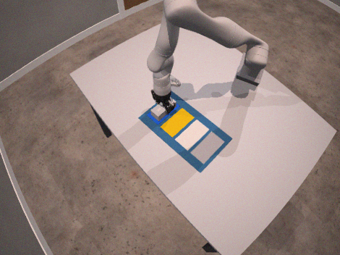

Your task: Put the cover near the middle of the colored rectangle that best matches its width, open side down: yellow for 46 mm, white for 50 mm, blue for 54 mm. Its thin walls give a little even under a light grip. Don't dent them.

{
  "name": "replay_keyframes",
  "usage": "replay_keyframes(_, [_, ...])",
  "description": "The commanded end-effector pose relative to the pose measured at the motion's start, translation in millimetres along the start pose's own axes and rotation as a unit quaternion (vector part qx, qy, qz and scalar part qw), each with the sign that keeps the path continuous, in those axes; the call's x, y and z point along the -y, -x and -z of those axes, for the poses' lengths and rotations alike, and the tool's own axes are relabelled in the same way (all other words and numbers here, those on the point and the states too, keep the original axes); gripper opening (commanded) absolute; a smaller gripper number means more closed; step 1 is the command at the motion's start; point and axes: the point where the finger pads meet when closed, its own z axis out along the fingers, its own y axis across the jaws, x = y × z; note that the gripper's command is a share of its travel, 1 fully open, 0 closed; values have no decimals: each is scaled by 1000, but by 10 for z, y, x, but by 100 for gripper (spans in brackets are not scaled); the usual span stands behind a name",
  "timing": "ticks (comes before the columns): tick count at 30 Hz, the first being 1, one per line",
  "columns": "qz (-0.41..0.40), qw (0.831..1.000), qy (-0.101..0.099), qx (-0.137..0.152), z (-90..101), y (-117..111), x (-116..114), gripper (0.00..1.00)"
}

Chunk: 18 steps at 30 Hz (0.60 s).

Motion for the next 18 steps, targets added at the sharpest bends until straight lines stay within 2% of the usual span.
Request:
replay_keyframes(1, [0, 1000, -2, 0, 2, -13, 13, 0])
replay_keyframes(18, [1, 1000, -3, 1, 10, 10, 51, 0])
